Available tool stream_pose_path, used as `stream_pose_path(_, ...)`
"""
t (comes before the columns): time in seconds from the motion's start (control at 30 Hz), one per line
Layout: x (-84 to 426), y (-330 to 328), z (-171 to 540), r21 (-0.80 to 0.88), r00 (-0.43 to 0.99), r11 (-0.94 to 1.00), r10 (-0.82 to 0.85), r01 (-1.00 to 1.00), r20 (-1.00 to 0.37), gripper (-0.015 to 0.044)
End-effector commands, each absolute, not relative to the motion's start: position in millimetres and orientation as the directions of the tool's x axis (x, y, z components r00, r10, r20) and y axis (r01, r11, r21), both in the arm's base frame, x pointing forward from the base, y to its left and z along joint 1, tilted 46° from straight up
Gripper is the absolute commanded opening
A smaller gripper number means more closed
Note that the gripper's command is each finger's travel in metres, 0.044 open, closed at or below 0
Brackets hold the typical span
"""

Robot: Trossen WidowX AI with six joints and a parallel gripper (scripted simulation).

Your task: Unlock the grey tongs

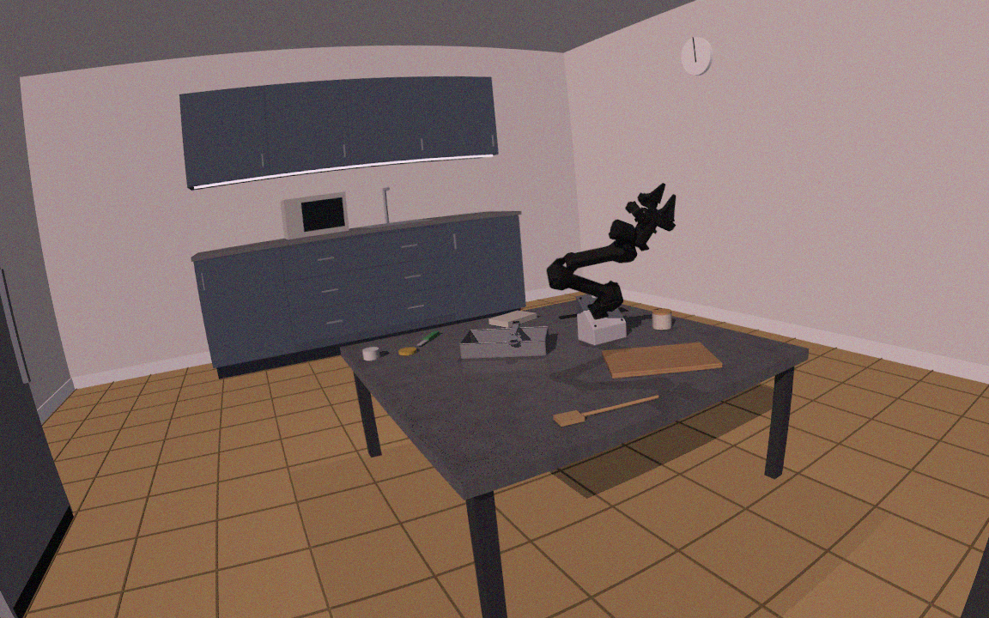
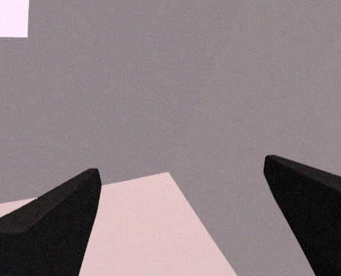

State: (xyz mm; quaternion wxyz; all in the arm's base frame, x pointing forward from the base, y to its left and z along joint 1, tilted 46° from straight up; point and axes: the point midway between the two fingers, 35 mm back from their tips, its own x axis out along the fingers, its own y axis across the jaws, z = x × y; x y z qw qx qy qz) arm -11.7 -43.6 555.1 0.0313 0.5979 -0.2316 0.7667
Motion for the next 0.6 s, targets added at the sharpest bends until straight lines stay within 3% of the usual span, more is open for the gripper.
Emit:
stream_pose_path(0.0,-13,-43,555,-0.318,-0.286,-0.89,-0.228,-0.326,0.931,0.0374)
stream_pose_path(0.17,-39,-34,554,-0.314,-0.364,-0.88,-0.179,-0.356,0.914,0.026)
stream_pose_path(0.57,-125,68,528,-0.208,-0.604,-0.825,0.19,-0.526,0.774,0.026)
